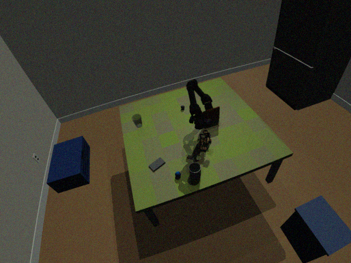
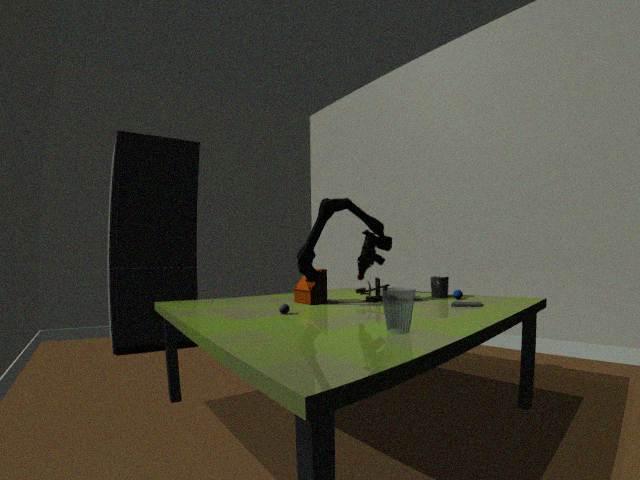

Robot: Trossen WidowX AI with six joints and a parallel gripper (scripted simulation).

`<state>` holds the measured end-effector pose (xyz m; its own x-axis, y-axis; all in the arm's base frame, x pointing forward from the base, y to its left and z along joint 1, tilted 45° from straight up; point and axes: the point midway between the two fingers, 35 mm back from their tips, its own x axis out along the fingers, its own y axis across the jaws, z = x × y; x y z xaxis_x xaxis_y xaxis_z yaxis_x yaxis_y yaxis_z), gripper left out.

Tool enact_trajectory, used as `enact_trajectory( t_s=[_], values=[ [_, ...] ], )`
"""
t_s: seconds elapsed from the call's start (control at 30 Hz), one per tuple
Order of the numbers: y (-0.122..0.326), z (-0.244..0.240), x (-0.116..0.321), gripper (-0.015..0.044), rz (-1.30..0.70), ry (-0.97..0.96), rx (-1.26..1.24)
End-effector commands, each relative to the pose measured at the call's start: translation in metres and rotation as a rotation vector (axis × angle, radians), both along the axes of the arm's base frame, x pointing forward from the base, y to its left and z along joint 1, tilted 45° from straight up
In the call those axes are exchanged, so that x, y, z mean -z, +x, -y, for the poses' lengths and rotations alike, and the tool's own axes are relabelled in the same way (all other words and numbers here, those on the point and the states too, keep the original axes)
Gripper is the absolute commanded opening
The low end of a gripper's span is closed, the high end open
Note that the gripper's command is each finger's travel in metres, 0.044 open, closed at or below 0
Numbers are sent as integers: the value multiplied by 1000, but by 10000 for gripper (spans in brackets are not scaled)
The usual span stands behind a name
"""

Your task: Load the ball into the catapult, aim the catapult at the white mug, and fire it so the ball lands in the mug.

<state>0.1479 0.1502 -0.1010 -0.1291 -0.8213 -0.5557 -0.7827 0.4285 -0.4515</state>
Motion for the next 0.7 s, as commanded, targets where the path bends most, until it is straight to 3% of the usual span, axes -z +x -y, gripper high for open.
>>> enact_trajectory(
  t_s=[0.0,0.67],
  values=[
    [-12,-3,13,0,-44,-26,-21],
    [-25,10,39,0,-85,-62,-44]
  ],
)
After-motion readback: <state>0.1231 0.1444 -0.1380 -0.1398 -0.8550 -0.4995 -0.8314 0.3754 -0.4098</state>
